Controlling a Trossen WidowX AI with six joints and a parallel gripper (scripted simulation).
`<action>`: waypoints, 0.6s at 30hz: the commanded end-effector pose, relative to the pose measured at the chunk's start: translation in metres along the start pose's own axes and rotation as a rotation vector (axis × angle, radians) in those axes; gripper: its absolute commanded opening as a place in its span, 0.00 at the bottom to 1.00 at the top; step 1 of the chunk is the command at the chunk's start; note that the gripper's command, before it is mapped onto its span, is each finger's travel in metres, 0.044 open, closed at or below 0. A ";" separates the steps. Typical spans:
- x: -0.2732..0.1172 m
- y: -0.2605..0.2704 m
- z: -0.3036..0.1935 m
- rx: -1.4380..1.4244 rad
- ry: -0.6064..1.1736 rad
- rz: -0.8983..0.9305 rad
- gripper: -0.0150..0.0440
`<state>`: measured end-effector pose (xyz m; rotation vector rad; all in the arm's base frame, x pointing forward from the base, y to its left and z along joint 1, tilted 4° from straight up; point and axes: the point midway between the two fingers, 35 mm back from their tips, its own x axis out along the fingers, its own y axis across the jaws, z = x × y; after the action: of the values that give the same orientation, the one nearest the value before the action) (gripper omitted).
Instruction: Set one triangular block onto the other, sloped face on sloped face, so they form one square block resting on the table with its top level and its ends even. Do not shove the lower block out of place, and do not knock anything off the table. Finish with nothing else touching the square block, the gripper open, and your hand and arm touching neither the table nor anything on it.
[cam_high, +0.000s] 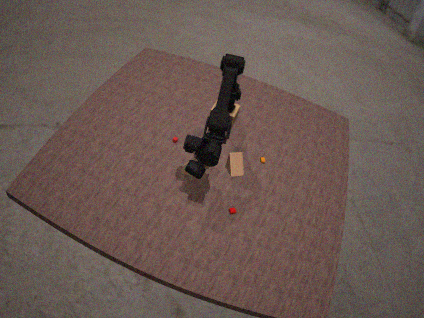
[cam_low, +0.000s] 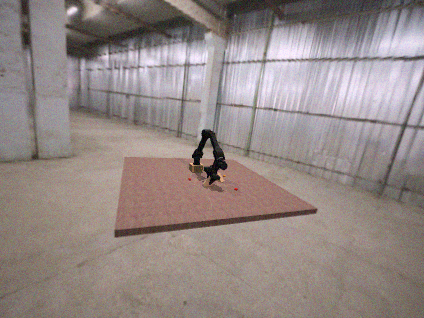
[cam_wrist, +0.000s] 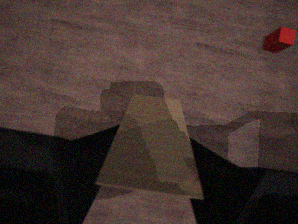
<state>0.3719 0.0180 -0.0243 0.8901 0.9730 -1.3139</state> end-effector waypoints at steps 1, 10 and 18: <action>-0.002 0.000 0.008 0.000 0.099 0.001 0.25; -0.007 0.000 0.024 0.001 0.331 0.000 0.25; -0.008 0.000 0.039 0.001 0.537 -0.001 0.25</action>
<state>0.3743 -0.0107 -0.0057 1.2201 1.3186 -1.1370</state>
